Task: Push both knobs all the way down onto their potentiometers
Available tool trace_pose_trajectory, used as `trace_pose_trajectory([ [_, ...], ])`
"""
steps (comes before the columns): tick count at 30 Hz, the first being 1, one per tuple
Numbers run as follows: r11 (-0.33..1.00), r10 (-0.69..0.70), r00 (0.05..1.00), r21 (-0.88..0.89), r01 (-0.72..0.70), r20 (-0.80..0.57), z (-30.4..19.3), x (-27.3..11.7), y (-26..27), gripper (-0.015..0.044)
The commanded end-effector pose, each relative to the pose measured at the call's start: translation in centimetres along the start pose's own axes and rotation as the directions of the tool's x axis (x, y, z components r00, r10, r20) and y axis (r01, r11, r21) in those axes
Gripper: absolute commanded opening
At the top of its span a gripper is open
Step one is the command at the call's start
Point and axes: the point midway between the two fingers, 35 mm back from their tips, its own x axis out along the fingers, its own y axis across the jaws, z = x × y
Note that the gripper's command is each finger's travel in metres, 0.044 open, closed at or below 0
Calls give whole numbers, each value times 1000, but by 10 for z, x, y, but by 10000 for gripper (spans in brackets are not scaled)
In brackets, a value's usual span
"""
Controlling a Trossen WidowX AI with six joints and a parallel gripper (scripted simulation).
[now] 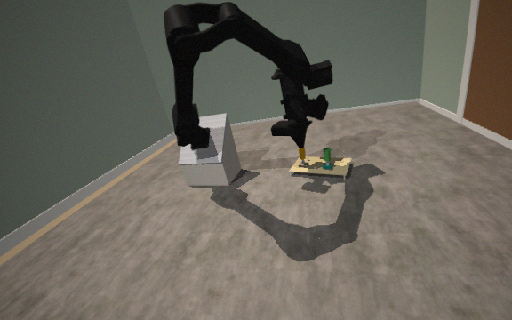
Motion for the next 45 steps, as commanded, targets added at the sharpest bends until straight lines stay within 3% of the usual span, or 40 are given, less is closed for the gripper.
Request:
trace_pose_trajectory([
  [1, 1000, -6, 1000, 18, 7, -16, 2, 12, -2, 0],
  [45, 1000, -7, 1000, 18, 7, -16, 2, 18, -2, 0],
])
